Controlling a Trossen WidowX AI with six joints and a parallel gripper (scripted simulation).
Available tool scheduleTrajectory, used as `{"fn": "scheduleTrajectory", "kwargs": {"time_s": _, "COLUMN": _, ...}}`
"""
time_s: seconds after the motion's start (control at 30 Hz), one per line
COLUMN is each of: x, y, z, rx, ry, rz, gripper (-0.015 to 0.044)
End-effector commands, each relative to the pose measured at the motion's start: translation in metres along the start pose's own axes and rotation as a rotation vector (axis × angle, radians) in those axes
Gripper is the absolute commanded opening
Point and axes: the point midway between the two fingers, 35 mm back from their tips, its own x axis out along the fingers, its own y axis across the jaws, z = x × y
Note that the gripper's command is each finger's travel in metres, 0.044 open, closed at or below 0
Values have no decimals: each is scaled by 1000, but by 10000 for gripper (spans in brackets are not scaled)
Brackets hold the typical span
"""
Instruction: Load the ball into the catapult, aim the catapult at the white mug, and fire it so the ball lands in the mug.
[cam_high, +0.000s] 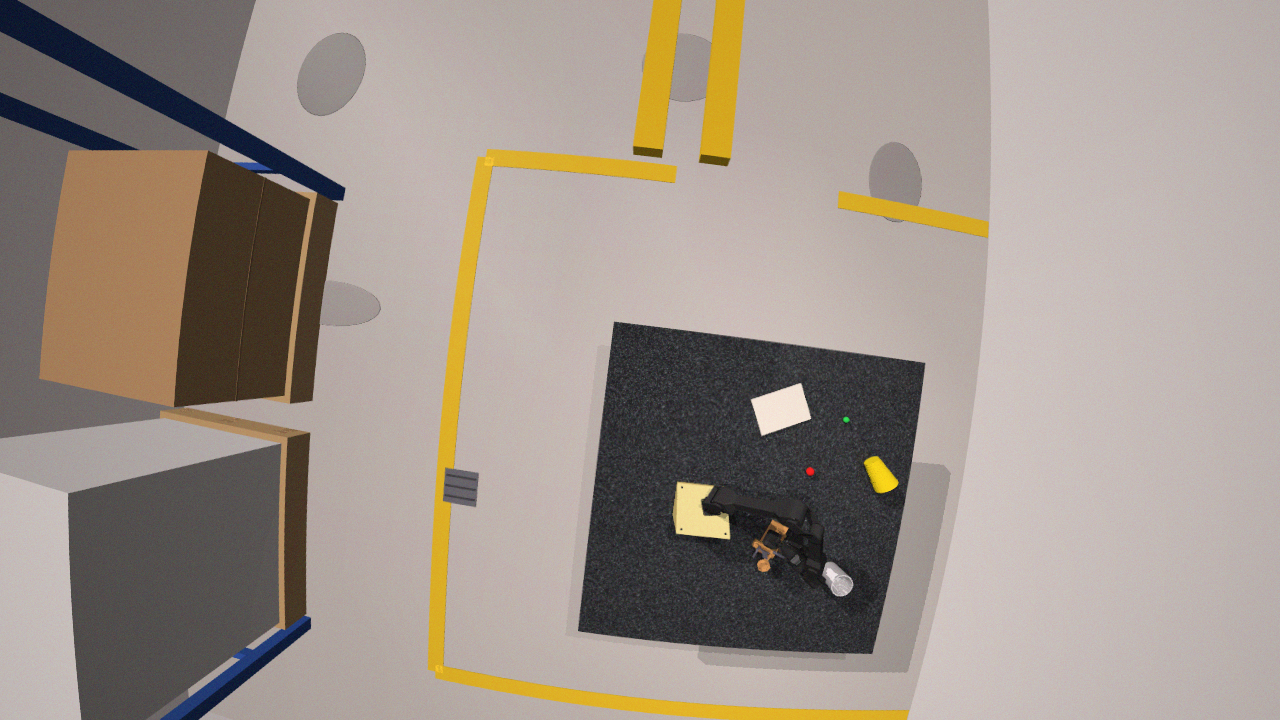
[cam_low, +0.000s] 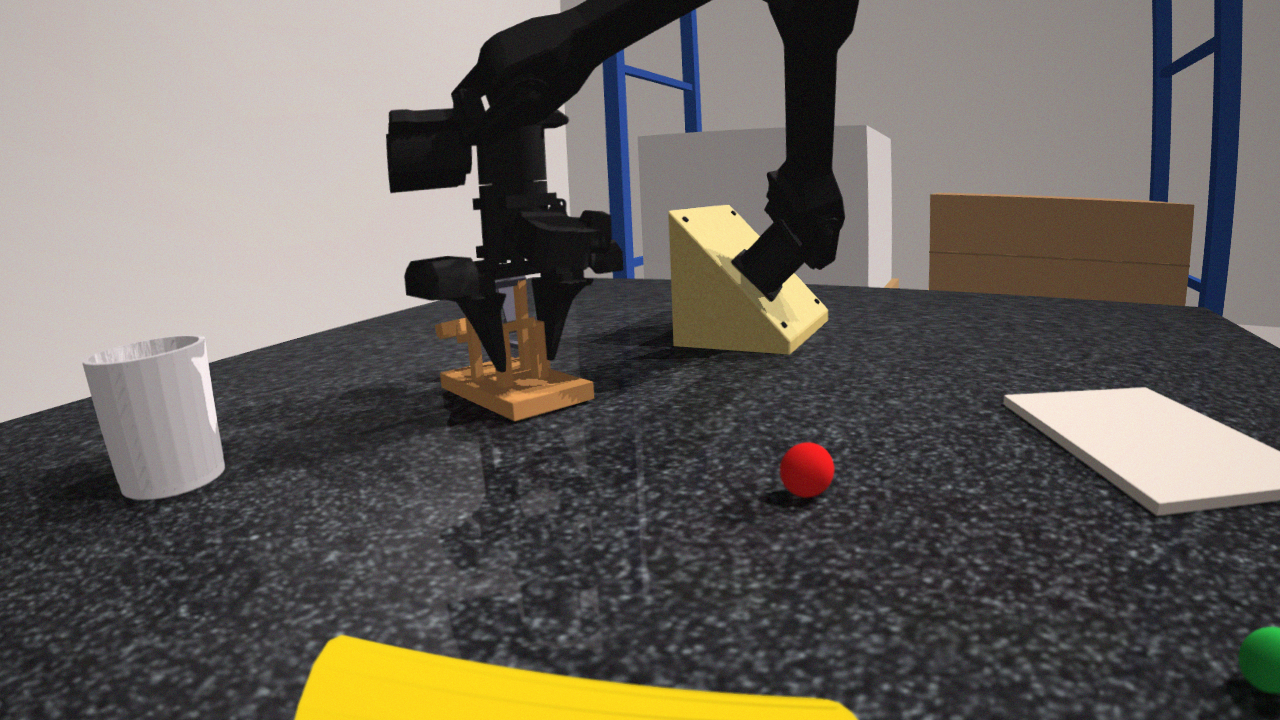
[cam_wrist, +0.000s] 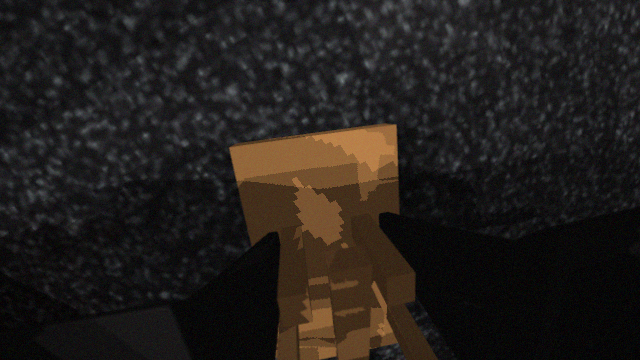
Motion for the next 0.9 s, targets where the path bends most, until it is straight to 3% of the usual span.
{"fn": "scheduleTrajectory", "kwargs": {"time_s": 0.0, "x": -3, "y": -1, "z": 0, "rx": -1, "ry": 0, "rz": -3, "gripper": 65}}
{"fn": "scheduleTrajectory", "kwargs": {"time_s": 0.07, "x": -25, "y": -1, "z": -1, "rx": 0, "ry": 2, "rz": -2, "gripper": 13}}
{"fn": "scheduleTrajectory", "kwargs": {"time_s": 0.17, "x": -50, "y": 0, "z": -1, "rx": 1, "ry": 2, "rz": 0, "gripper": 0}}
{"fn": "scheduleTrajectory", "kwargs": {"time_s": 0.33, "x": -50, "y": 0, "z": -1, "rx": 24, "ry": 2, "rz": 0, "gripper": 0}}
{"fn": "scheduleTrajectory", "kwargs": {"time_s": 0.87, "x": -48, "y": -4, "z": -2, "rx": 563, "ry": -2, "rz": -2, "gripper": 0}}
